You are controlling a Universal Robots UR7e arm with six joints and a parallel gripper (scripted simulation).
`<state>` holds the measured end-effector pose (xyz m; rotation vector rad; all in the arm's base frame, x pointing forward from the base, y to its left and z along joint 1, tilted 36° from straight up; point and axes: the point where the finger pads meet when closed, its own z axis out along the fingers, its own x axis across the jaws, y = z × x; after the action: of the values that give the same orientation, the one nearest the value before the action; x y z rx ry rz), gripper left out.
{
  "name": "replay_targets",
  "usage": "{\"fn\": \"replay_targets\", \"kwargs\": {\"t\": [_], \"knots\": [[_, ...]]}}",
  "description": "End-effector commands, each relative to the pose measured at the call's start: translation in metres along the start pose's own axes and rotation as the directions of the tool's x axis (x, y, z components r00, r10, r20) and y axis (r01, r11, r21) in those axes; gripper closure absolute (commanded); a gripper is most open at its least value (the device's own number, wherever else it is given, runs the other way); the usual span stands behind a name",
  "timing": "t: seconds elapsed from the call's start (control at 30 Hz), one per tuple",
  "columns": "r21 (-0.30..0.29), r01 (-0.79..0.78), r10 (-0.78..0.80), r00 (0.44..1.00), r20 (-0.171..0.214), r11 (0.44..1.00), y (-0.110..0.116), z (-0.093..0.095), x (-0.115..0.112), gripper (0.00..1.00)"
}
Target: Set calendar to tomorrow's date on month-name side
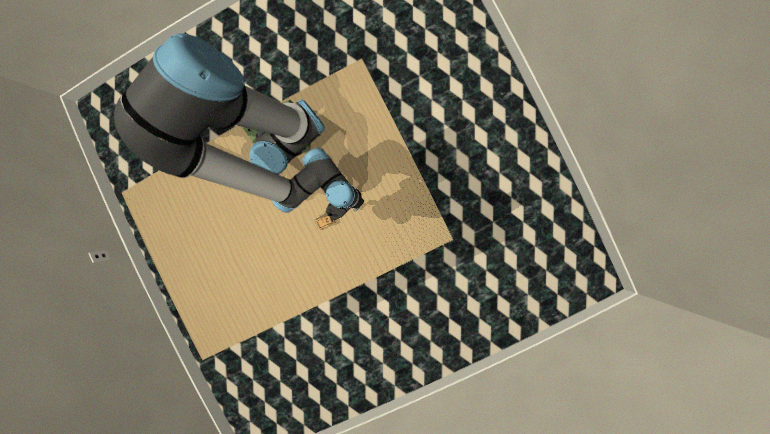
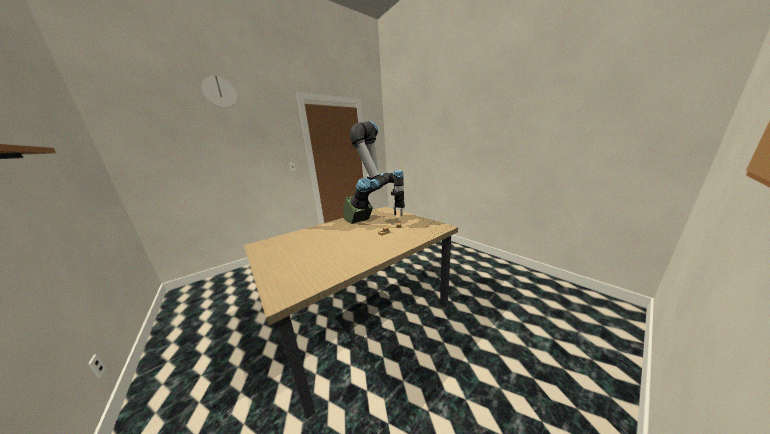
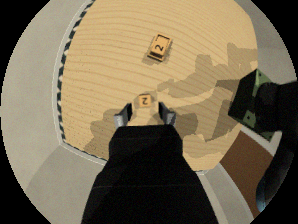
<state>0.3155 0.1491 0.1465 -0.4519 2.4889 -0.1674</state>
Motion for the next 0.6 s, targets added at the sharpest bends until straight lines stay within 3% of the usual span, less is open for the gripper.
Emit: {"fn": "replay_targets", "kwargs": {"t": [0.0,0.33,0.57], "knots": [[0.0,-0.055,0.055,0.999,0.001,0.999,-0.0009,0.0,0.001,0.0],[0.0,-0.207,0.207,0.978,0.0,0.978,-0.0029,0.0005,0.0046,0.0],[0.0,-0.395,0.395,0.919,-0.001,0.919,-0.0046,0.0012,0.0092,0.0]]}}
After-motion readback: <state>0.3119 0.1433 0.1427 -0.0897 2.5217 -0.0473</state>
